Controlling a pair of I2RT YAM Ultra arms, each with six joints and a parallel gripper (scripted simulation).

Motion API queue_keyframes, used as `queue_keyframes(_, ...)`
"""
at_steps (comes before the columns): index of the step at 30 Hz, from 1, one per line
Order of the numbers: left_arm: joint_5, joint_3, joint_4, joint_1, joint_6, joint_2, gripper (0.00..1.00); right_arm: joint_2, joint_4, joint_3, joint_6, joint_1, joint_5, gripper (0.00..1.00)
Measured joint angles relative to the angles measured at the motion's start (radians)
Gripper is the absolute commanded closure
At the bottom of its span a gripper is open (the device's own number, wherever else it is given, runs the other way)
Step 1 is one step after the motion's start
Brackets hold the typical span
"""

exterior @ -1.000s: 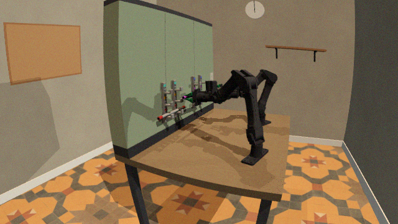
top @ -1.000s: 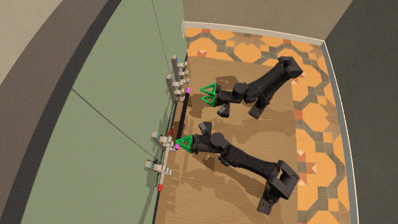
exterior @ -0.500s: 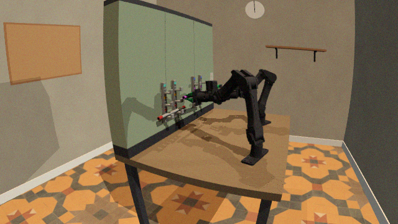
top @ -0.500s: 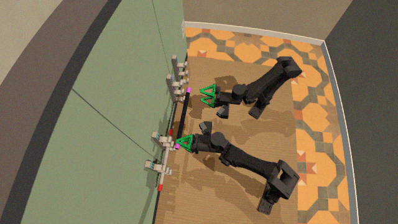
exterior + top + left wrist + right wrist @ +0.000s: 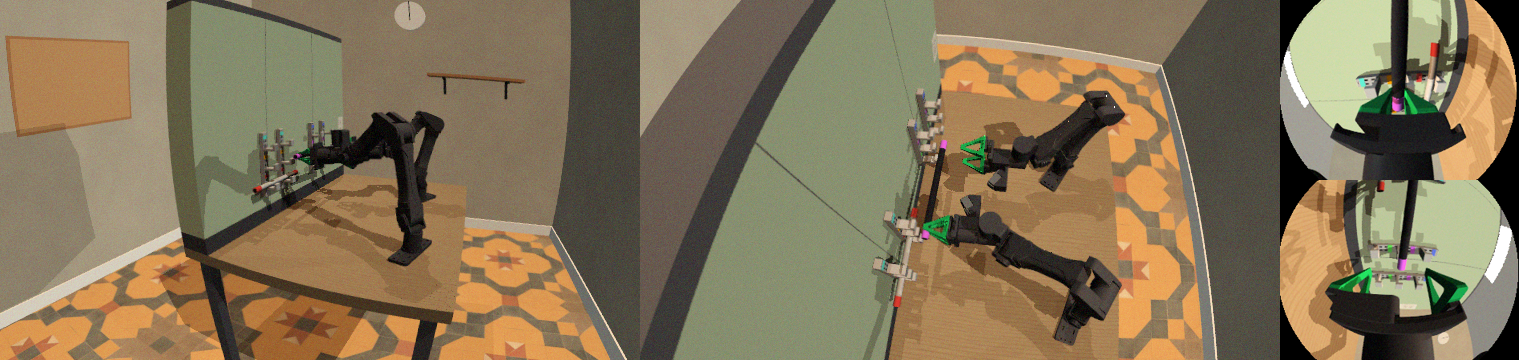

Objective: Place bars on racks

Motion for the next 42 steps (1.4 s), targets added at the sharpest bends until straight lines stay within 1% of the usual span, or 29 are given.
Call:
queue_keyframes(9,0.000,0.000,0.000,0.000,0.000,0.000,1.00,0.000,0.000,0.021,0.000,0.003,0.003,0.00)
queue_keyframes(42,0.000,0.000,0.001,0.000,0.000,0.010,1.00,0.000,0.012,0.021,0.000,0.003,0.005,0.00)
